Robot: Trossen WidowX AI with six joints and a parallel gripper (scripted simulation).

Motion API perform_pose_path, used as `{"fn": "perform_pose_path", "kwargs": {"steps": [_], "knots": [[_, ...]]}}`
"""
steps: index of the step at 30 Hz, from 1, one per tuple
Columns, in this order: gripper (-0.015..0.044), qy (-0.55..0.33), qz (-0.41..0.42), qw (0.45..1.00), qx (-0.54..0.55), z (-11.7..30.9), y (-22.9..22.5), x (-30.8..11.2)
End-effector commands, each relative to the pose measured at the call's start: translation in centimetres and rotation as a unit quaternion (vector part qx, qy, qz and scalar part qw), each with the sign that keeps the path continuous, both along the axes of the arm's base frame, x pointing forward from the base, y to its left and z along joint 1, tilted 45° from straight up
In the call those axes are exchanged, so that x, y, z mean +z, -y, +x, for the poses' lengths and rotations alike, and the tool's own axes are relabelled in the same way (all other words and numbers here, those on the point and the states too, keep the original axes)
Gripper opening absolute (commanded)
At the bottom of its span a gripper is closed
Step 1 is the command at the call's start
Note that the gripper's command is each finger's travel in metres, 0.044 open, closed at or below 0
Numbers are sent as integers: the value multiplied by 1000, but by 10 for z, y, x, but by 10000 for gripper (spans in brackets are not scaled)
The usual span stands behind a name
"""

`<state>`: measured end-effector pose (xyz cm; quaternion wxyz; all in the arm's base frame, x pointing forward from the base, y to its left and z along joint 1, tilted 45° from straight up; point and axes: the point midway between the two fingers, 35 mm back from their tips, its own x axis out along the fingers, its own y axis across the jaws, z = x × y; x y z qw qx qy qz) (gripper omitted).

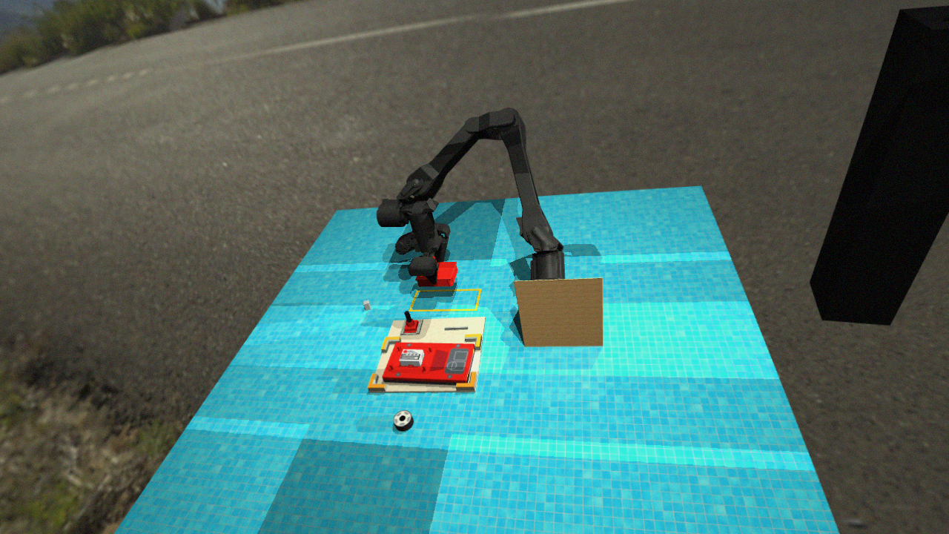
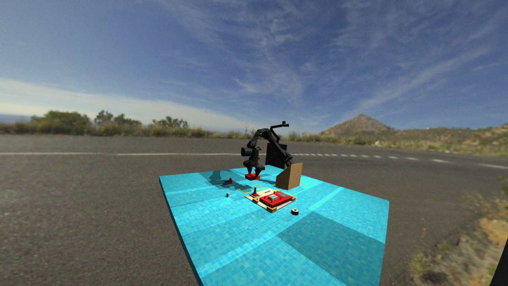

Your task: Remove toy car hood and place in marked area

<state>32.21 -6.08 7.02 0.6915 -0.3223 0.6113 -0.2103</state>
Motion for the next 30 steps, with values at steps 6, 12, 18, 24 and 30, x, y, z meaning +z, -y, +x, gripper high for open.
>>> {"fn": "perform_pose_path", "kwargs": {"steps": [6,12,18,24,30], "knots": [[0,-1,0,1000,2,2,4,-5],[0,-1,0,1000,2,2,7,-8],[0,-1,0,1000,2,3,10,-11],[0,-1,0,1000,2,4,12,-14],[0,-1,0,1000,2,5,15,-17]]}}
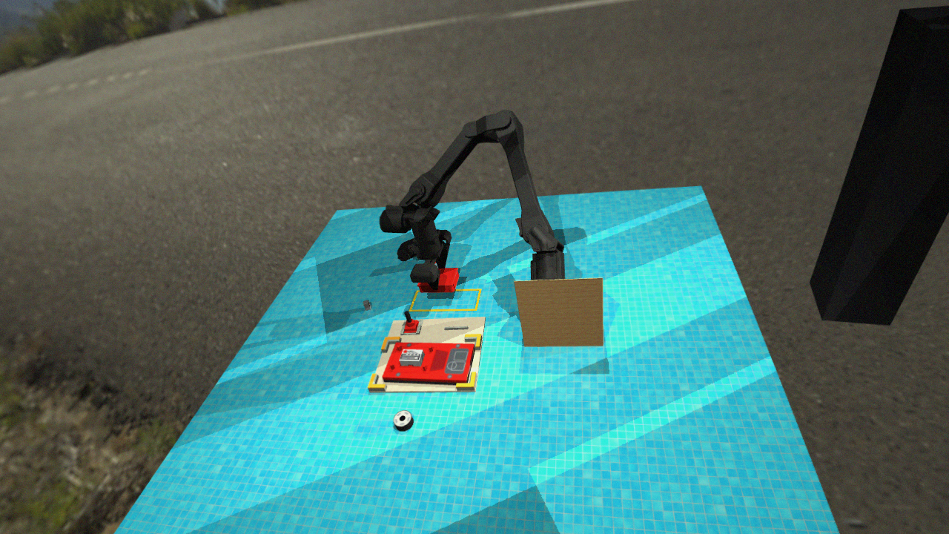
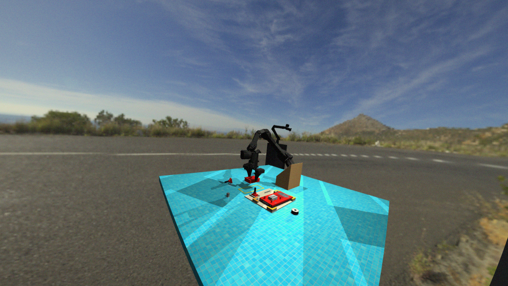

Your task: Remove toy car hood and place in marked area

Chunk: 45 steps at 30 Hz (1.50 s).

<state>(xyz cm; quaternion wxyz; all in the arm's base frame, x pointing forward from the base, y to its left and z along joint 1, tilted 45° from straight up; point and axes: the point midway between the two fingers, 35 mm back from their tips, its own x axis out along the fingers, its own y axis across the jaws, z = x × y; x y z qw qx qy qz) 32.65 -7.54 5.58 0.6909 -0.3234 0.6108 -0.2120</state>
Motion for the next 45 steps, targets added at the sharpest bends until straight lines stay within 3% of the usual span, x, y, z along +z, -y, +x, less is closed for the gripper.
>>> {"fn": "perform_pose_path", "kwargs": {"steps": [1,45], "knots": [[0,-1,2,1000,2,1,1,-3],[0,-1,0,1000,2,4,23,-24]]}}
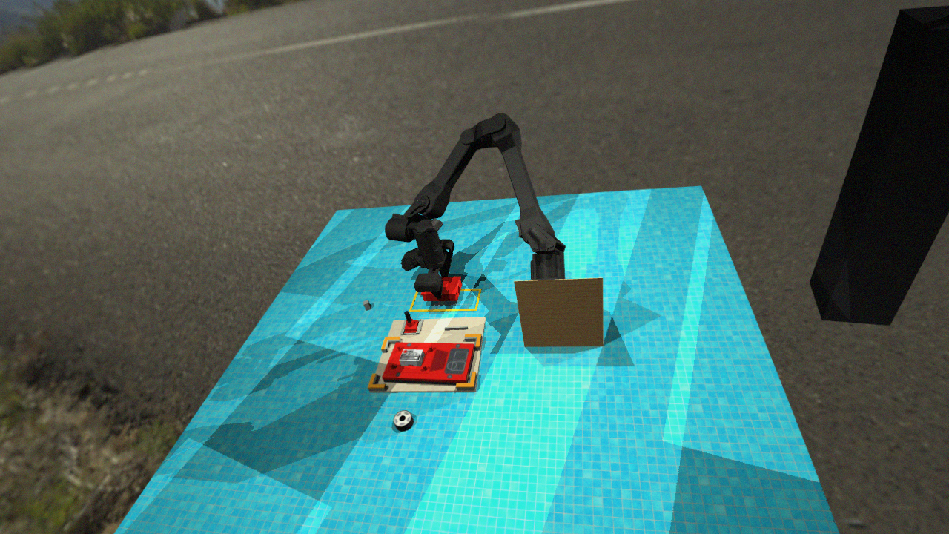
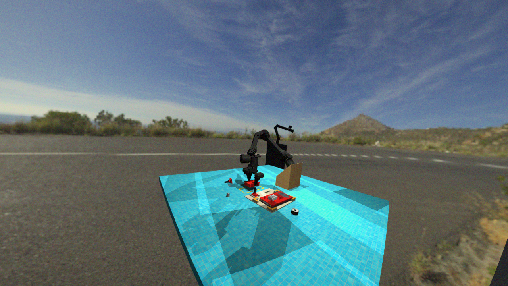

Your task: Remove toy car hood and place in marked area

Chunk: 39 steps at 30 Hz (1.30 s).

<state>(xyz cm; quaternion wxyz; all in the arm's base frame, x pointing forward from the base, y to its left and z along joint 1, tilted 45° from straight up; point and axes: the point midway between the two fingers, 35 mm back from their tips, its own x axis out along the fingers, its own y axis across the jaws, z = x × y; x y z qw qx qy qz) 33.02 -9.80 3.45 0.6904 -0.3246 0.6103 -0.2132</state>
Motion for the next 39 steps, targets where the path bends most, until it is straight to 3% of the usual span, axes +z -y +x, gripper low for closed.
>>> {"fn": "perform_pose_path", "kwargs": {"steps": [1,39], "knots": [[0,-1,2,1000,2,0,1,-3],[0,-1,1,1000,2,3,15,-16]]}}
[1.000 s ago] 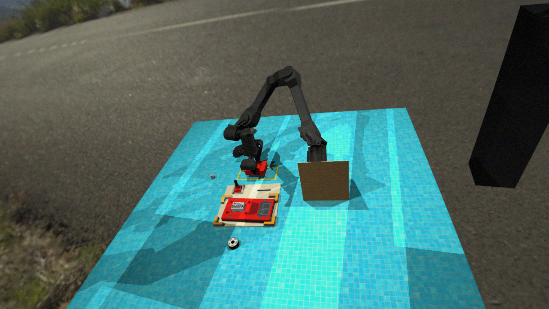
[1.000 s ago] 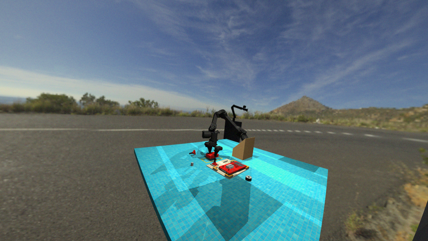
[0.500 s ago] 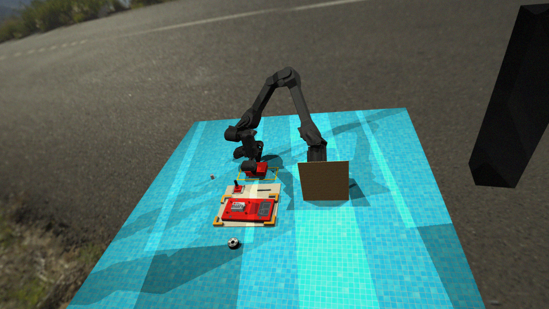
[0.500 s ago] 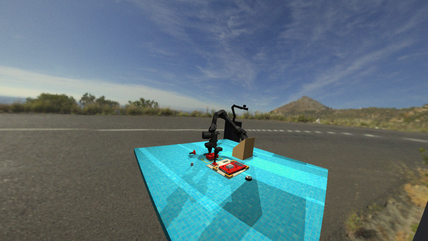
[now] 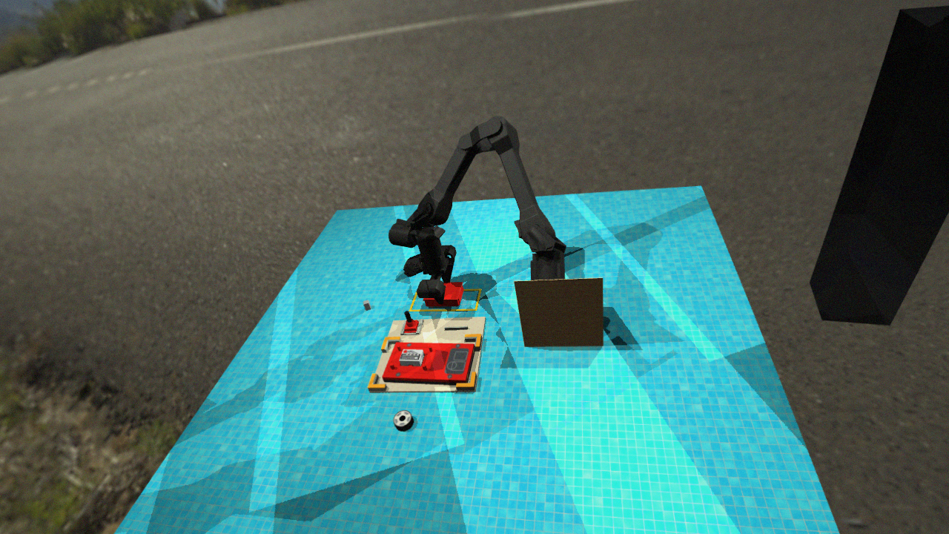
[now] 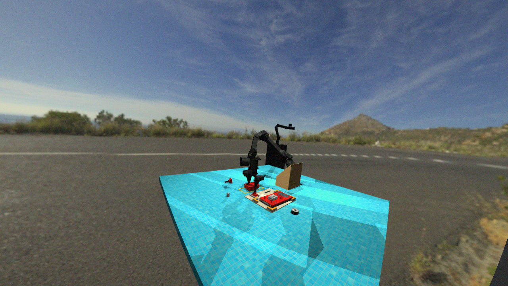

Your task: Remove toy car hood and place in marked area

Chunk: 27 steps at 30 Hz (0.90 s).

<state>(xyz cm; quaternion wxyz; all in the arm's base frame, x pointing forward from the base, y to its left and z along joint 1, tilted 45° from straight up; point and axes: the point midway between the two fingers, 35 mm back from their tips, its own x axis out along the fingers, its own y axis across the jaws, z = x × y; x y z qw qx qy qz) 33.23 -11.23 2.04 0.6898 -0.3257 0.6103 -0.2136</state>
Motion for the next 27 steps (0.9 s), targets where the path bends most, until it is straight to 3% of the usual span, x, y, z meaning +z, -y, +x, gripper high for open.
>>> {"fn": "perform_pose_path", "kwargs": {"steps": [1,14,27], "knots": [[0,0,2,1000,2,1,1,-2],[0,0,2,1000,2,1,5,-7],[341,0,0,1000,0,1,5,-5]]}}
